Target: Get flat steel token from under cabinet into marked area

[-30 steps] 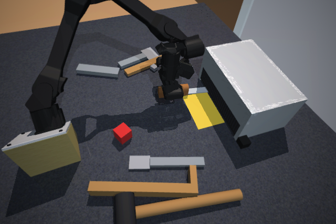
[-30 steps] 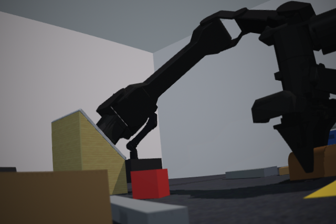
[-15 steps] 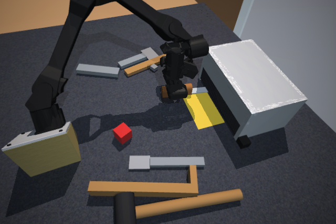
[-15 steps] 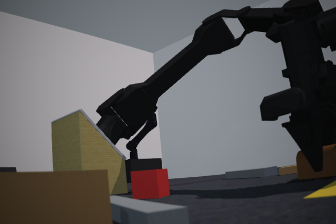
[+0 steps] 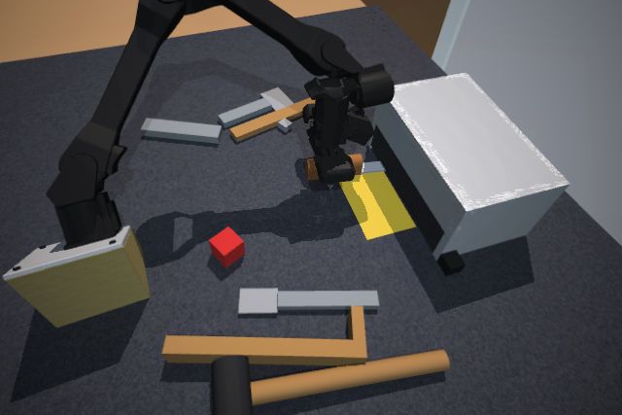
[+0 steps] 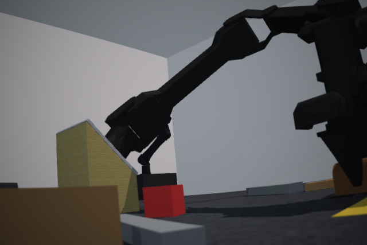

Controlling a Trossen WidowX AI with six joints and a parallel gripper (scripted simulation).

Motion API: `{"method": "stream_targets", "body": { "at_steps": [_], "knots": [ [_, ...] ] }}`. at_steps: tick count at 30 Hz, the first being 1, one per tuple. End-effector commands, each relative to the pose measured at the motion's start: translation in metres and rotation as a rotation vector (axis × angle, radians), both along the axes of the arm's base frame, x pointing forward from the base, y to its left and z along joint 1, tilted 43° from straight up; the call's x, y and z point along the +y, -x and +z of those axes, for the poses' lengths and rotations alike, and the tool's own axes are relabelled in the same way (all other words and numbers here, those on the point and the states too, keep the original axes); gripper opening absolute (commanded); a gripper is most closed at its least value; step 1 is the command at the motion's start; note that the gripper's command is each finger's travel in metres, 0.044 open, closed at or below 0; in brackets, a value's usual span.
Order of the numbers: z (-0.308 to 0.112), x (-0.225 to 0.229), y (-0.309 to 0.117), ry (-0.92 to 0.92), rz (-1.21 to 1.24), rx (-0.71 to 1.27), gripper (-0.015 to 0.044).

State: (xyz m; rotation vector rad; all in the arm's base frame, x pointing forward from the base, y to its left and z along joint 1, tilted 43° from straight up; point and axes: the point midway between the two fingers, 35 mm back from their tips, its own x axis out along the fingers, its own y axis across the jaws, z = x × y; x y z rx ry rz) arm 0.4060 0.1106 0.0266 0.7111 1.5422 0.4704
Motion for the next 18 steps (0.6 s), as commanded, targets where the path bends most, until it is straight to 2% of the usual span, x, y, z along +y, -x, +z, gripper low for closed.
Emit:
{"method": "stream_targets", "body": {
  "at_steps": [1,18],
  "knots": [
    [0.000,0.000,-0.005,-0.004,0.001,-0.004,0.0000],
    [-0.015,-0.014,-0.003,-0.003,0.001,-0.003,0.0000]
  ]
}}
